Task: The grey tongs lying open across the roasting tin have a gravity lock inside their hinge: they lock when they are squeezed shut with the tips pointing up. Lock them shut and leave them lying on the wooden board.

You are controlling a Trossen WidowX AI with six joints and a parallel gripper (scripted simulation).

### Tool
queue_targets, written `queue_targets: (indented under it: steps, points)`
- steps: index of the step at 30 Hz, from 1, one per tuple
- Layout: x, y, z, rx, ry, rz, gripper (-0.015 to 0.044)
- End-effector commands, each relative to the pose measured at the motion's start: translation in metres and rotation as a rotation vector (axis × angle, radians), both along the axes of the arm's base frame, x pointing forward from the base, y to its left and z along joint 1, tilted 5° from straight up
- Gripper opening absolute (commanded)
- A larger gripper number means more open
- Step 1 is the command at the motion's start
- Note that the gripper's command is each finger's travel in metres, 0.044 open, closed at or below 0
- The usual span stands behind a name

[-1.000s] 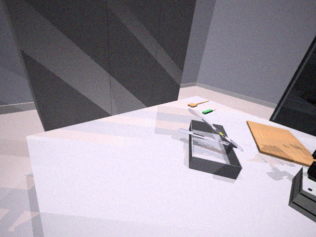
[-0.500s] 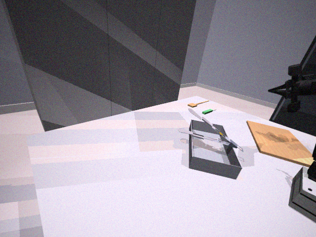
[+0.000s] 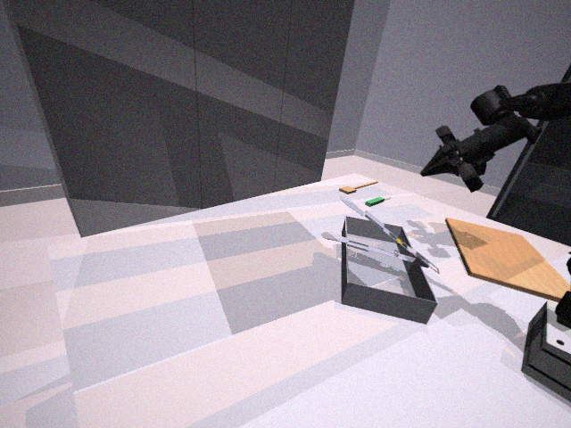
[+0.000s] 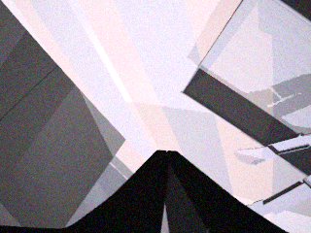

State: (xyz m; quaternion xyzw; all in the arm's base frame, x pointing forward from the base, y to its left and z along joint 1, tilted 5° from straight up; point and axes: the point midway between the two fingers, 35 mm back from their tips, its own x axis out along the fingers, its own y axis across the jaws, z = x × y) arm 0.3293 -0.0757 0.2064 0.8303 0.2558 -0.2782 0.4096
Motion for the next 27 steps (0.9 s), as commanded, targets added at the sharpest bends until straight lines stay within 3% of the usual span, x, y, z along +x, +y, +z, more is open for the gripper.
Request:
queue_targets:
  steps: [1,8,15,27]
  points:
    - [0.021,0.048,-0.012,0.128,0.212,-0.083,-0.0150]
    - [0.032,0.131,-0.034,0.171,0.507,-0.243,-0.0150]
    - [0.024,0.200,-0.051,0.090,0.652,-0.363,-0.0150]
    - [0.010,0.233,-0.073,0.019,0.745,-0.588,-0.0150]
